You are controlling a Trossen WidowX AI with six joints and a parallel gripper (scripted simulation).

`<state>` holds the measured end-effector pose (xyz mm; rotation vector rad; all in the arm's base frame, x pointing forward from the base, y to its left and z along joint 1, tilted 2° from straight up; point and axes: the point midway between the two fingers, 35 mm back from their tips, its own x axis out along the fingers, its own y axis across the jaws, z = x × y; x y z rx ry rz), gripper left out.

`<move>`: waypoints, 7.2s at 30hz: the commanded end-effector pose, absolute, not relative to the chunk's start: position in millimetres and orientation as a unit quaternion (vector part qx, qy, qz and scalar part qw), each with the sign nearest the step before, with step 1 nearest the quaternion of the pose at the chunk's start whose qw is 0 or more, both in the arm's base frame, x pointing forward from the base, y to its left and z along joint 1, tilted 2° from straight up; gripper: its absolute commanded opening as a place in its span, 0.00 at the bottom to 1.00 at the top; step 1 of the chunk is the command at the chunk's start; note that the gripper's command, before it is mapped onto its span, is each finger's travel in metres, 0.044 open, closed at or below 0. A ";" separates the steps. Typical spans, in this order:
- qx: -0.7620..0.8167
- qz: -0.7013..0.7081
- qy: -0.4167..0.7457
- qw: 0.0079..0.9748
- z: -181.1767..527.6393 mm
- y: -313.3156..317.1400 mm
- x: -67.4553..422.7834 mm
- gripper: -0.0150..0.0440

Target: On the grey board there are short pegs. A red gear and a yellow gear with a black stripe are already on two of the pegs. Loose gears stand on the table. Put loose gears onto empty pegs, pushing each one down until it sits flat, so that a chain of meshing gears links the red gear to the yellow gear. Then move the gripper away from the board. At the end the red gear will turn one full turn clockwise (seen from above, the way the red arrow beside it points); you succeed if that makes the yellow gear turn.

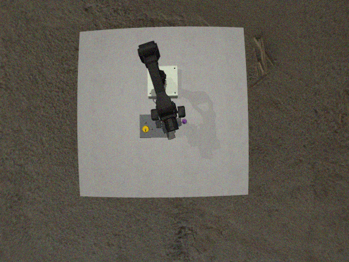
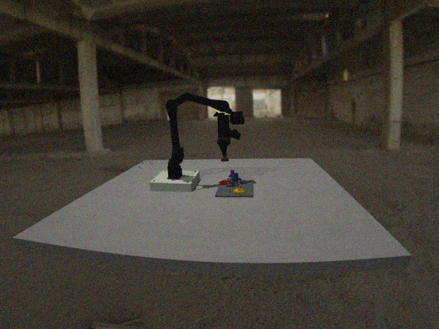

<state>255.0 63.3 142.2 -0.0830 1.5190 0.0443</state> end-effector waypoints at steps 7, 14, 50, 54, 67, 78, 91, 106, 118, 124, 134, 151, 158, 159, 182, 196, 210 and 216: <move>-0.039 0.019 0.691 0.722 128.1 45.6 262.1 0.25; -0.040 0.019 0.691 0.722 119.3 32.5 267.1 0.25; -0.042 0.017 0.690 0.722 90.2 -20.2 276.4 0.25; -0.042 0.017 0.690 0.722 90.2 -20.2 276.4 0.25; -0.053 0.028 0.690 0.721 88.1 -20.1 276.7 0.25; -0.121 0.092 0.684 0.713 72.7 -20.9 276.8 0.25; -0.061 0.035 0.690 0.721 55.2 -21.3 278.4 0.25; 0.040 -0.062 0.688 0.722 44.7 -22.3 278.5 0.25; -0.055 0.030 0.690 0.721 44.2 -21.3 278.4 0.25; -0.111 0.083 0.686 0.715 43.2 -22.0 278.0 0.25; -0.106 0.078 0.686 0.716 41.4 -22.0 279.1 0.25; 0.051 -0.072 0.687 0.722 38.3 -22.5 278.8 0.25; 0.036 -0.058 0.688 0.722 38.6 -22.2 279.2 0.39; 0.031 -0.053 0.688 0.723 38.9 -22.1 279.2 0.43; 0.005 -0.022 0.689 0.724 78.7 73.6 312.3 0.85; 0.014 -0.029 0.689 0.724 55.6 98.1 315.4 1.00; 0.014 -0.029 0.689 0.724 39.2 98.1 316.1 1.00; 0.014 -0.029 0.689 0.724 29.5 98.0 316.1 1.00</move>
